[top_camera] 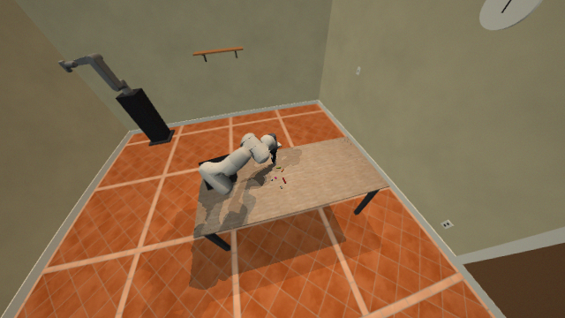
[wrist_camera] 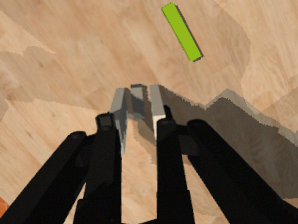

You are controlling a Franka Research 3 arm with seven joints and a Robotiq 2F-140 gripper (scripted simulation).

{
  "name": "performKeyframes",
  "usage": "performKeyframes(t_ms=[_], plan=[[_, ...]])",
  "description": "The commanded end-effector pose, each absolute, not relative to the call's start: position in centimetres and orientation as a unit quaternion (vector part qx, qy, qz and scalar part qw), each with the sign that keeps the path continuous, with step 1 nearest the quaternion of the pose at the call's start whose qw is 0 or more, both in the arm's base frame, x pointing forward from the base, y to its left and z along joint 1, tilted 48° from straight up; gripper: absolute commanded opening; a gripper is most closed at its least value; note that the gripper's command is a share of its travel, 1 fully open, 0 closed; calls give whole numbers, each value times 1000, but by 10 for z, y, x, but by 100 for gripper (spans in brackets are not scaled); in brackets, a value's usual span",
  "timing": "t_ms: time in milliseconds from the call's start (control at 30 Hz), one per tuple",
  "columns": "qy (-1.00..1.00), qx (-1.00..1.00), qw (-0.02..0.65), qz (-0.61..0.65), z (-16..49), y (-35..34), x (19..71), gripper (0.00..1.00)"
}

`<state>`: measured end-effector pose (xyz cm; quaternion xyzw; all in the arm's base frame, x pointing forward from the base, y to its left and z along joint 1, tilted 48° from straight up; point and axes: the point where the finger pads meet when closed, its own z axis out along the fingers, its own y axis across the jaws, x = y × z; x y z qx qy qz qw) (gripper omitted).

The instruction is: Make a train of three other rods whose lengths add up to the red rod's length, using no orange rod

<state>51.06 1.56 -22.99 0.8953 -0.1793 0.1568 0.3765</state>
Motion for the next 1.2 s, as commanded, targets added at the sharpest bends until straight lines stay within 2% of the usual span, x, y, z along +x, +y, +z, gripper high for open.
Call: performKeyframes(t_ms=[0, 1133, 1167], plan=[[-181, 895, 375, 158, -231, 15, 512, 15], [-181, 895, 375, 158, -231, 15, 512, 15], [-181, 895, 375, 158, -231, 15, 512, 3]])
